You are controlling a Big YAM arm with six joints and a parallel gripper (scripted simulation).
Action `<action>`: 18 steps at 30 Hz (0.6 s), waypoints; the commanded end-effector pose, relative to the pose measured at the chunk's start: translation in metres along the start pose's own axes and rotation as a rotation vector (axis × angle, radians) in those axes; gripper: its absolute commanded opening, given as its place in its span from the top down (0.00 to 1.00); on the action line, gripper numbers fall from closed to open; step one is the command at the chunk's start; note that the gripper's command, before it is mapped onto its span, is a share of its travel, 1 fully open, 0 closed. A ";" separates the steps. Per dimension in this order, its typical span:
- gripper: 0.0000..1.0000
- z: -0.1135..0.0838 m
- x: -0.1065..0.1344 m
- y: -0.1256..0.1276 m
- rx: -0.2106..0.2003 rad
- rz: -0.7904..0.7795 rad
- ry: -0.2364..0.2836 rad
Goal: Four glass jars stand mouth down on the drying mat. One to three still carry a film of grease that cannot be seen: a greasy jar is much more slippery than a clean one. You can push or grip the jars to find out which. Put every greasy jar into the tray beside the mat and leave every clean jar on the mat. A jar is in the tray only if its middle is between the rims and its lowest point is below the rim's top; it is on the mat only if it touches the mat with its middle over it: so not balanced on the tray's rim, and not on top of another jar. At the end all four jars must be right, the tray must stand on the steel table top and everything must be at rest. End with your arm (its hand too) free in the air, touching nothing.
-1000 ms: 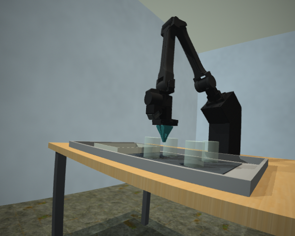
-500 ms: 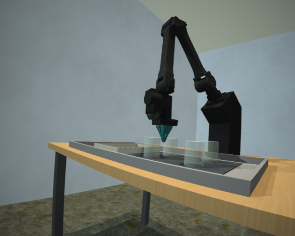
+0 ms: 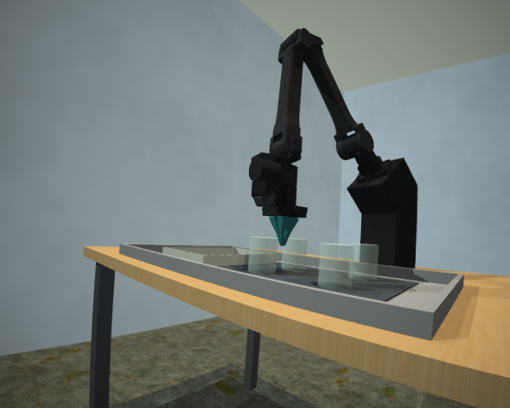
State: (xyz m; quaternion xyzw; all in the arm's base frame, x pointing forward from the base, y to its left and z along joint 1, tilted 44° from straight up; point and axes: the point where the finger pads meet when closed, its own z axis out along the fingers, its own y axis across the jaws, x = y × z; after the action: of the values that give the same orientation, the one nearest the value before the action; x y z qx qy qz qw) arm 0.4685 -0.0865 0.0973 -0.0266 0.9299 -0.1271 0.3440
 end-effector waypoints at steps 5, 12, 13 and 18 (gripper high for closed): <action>1.00 0.004 -0.001 -0.008 0.009 0.002 -0.005; 1.00 0.004 0.000 -0.008 0.009 0.002 -0.005; 1.00 0.004 0.000 -0.008 0.009 0.002 -0.005; 1.00 0.004 0.000 -0.008 0.009 0.002 -0.005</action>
State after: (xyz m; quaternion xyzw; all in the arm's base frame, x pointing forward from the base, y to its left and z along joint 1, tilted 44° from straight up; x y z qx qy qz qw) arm 0.4692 -0.0871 0.0980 -0.0265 0.9292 -0.1274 0.3460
